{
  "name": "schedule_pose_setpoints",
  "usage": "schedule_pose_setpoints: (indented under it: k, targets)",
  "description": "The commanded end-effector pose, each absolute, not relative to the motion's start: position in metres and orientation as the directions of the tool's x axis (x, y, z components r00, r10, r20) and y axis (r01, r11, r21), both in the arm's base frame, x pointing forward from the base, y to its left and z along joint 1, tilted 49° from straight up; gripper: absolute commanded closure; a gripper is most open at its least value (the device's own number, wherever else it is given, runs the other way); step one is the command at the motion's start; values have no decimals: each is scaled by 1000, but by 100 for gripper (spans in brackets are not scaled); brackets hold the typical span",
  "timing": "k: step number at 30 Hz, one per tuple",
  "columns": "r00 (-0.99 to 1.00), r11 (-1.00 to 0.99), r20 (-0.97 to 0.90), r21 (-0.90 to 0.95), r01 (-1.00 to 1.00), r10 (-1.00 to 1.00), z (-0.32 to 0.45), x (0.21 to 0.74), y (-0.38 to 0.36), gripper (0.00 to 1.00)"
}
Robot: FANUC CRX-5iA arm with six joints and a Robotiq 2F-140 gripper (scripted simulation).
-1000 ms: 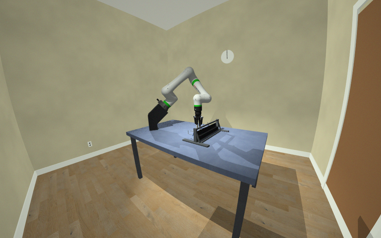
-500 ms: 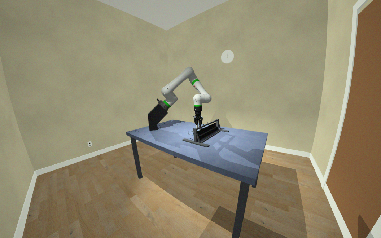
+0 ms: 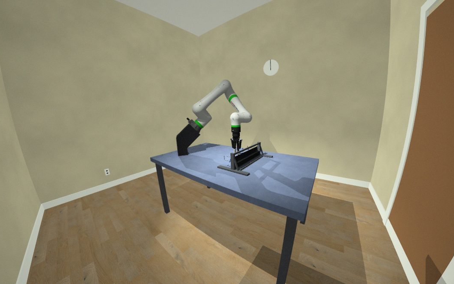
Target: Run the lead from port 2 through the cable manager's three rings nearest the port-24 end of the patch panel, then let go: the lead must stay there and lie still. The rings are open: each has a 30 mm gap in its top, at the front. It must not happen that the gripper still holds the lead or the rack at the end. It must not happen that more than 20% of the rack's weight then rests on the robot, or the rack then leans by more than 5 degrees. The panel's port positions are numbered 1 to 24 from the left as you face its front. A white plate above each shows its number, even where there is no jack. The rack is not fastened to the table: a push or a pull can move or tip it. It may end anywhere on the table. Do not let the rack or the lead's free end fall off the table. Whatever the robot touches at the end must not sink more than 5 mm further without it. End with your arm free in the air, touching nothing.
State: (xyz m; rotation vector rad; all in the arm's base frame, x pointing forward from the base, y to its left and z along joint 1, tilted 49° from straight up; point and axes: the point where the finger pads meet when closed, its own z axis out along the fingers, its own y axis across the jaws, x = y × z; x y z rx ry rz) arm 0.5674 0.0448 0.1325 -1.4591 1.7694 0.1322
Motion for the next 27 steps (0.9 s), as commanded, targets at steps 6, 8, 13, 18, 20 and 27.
schedule_pose_setpoints:
  k: [6,8,13,18,20,27]
  targets:
    - [7,323,-637,-401,-857,-771,133,567,45,100]
    - [7,323,-637,-401,-857,-771,133,567,45,100]
    - [7,323,-637,-401,-857,-771,133,567,45,100]
    - [7,323,-637,-401,-857,-771,133,567,45,100]
    - [7,323,-637,-401,-857,-771,133,567,45,100]
    - [7,323,-637,-401,-857,-771,133,567,45,100]
